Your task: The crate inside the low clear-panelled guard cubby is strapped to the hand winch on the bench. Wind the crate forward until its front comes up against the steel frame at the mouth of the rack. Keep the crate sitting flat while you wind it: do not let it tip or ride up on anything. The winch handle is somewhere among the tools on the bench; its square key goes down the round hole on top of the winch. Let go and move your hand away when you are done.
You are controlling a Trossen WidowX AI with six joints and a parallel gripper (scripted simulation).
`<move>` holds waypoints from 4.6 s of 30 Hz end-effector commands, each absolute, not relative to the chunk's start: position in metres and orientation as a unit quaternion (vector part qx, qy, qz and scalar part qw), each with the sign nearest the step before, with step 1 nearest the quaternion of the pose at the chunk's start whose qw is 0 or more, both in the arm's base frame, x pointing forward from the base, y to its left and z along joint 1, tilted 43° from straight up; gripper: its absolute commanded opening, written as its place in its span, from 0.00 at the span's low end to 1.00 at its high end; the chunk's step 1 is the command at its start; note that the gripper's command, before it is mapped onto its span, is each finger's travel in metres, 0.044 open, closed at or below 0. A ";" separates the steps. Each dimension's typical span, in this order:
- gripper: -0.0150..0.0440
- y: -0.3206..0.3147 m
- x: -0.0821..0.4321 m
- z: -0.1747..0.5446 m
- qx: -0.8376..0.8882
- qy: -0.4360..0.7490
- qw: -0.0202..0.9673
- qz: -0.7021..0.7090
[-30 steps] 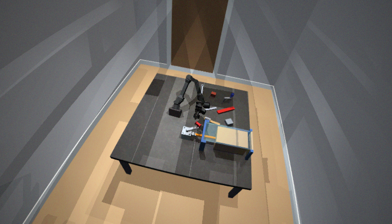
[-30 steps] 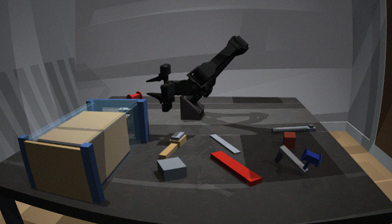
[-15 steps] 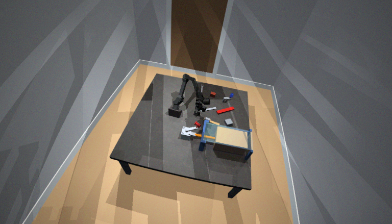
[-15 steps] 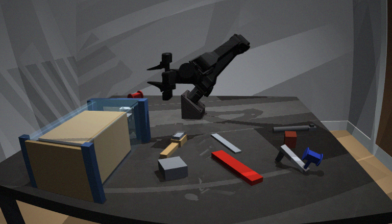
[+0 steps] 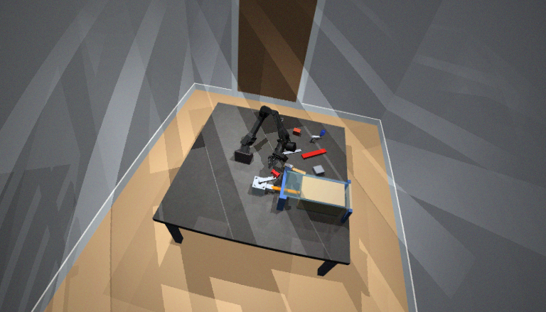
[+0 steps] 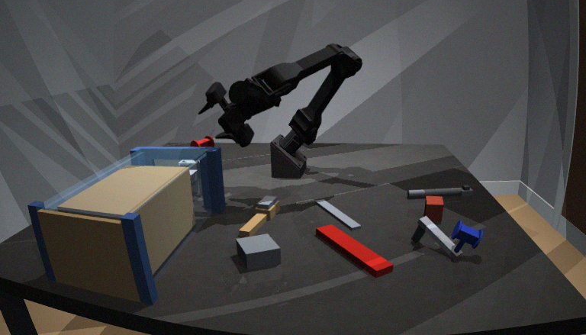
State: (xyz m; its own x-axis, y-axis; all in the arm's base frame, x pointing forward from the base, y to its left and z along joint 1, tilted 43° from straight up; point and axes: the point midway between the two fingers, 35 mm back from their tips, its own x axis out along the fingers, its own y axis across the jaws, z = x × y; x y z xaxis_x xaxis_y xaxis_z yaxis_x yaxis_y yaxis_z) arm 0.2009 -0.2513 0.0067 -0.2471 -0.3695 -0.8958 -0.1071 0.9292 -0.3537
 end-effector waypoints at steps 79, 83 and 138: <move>0.25 -0.247 0.189 -0.096 0.090 0.538 0.761 0.351; 0.25 -0.247 0.189 -0.096 0.092 0.533 0.764 0.350; 0.25 -0.255 0.186 -0.105 0.195 0.543 0.772 0.268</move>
State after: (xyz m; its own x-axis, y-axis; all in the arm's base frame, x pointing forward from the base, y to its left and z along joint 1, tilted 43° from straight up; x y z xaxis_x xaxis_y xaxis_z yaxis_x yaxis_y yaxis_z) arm 0.1862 -0.2553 -0.1030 0.2662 0.6254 -0.7335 -0.2263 0.7803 0.5831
